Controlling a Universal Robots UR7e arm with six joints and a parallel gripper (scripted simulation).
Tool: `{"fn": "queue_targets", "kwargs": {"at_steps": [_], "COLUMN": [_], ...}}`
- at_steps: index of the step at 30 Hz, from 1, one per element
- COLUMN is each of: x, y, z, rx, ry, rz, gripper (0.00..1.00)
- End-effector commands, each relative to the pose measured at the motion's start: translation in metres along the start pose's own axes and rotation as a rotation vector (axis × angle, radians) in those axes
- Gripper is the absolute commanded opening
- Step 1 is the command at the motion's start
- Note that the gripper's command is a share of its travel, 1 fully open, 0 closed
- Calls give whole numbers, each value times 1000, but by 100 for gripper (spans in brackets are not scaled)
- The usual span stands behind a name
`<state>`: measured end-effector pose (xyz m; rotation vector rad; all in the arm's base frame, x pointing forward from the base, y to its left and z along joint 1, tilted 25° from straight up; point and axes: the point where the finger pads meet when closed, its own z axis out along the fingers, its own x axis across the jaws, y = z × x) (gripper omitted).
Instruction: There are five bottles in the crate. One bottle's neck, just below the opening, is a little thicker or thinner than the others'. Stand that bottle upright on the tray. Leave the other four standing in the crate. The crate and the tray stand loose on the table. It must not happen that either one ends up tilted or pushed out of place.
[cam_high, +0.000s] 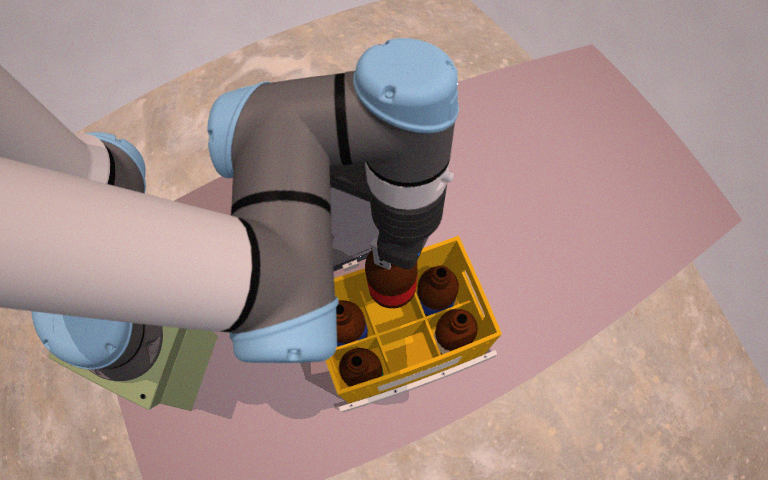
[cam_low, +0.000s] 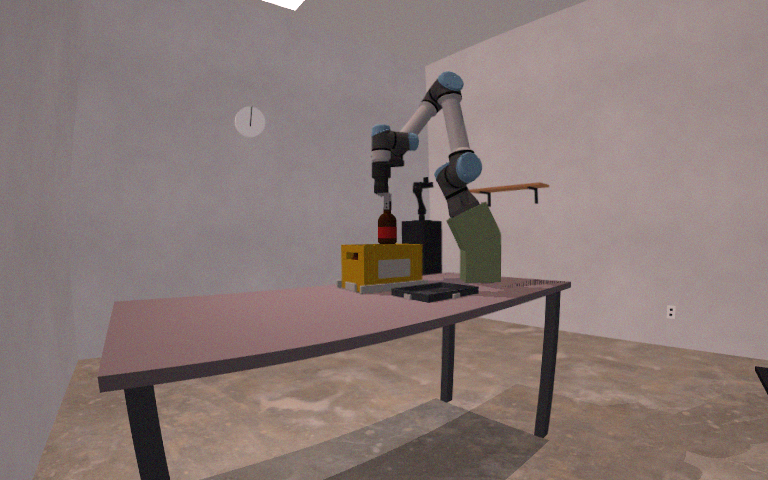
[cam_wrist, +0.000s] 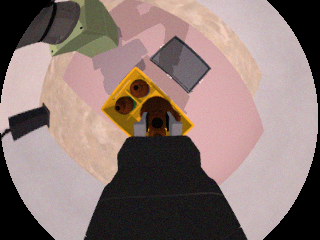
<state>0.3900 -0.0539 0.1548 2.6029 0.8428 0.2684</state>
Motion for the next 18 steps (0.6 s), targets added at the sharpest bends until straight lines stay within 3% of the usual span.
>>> {"fn": "queue_targets", "kwargs": {"at_steps": [1,18], "x": [1,1], "y": [1,0], "z": [-9,-11], "rx": [-4,-1], "ry": [3,1], "rz": [-1,-2], "gripper": [0,0]}}
